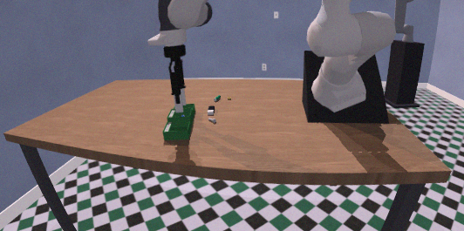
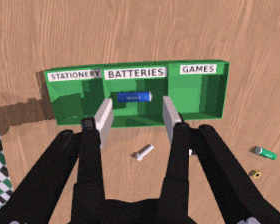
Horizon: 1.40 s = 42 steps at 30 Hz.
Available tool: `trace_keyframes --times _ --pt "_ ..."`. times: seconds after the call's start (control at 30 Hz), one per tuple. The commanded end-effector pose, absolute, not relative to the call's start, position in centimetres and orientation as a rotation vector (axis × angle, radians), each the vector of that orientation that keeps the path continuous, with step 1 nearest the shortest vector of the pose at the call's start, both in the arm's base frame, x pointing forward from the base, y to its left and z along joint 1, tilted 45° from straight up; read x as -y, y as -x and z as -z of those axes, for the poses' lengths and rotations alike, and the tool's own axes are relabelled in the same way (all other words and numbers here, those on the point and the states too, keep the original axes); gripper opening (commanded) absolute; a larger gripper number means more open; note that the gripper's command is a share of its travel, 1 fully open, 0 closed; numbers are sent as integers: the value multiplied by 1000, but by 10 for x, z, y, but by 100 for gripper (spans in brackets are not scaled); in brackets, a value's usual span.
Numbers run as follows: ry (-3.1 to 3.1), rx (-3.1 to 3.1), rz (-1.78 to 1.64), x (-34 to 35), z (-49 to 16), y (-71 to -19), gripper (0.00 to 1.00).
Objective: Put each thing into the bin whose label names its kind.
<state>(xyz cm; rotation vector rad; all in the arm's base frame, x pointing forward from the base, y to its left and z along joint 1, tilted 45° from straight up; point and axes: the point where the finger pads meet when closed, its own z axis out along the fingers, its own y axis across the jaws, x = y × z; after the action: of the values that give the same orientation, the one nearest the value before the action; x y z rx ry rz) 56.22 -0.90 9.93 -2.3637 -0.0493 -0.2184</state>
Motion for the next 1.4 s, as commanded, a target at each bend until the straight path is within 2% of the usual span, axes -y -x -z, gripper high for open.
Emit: trace_keyframes --times 0.0,0.7,0.73,1.37 --pt "2365 58 222 8 -98 -562 41" --pt "2365 58 222 15 -105 -560 41" --pt "2366 117 246 20 -100 -557 17" --pt "2336 476 419 112 -6 -505 17"
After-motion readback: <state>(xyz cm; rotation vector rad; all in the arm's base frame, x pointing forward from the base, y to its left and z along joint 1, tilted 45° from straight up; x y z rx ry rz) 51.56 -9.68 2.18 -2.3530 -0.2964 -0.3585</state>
